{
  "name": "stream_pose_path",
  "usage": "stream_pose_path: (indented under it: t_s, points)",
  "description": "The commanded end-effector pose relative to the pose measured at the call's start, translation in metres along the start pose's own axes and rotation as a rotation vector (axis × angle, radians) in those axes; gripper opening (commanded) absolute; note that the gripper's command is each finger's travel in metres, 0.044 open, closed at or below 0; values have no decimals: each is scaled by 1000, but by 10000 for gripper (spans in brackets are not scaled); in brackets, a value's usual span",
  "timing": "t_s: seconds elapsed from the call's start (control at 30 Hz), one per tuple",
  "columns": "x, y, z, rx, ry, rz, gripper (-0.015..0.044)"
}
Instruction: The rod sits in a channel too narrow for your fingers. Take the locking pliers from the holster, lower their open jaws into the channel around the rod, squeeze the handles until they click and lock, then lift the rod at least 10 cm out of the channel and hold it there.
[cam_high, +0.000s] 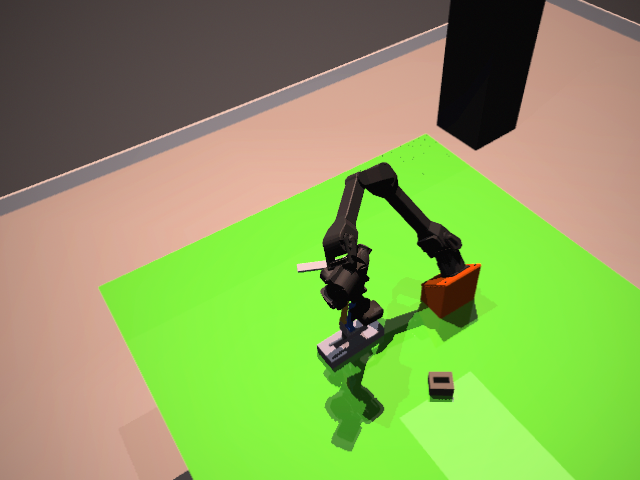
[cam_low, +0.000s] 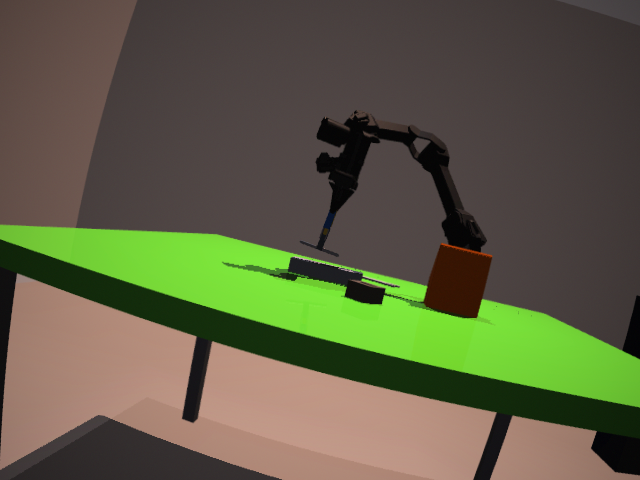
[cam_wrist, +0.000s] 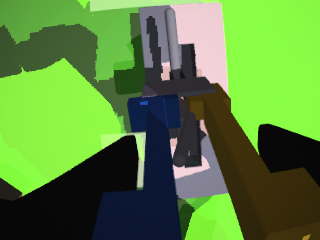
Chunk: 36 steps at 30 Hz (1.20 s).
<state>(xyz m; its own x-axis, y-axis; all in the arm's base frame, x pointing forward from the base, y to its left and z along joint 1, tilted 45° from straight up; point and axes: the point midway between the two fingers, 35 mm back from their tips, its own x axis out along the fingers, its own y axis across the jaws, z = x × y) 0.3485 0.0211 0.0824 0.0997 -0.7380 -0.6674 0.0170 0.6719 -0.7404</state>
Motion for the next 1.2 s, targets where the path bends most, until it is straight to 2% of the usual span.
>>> stream_pose_path:
  t_s: [0.0,1.17]
  points:
    - [-9,-3,4,6,-41,0,105]
    - [-47,-11,21,20,-238,-2,105]
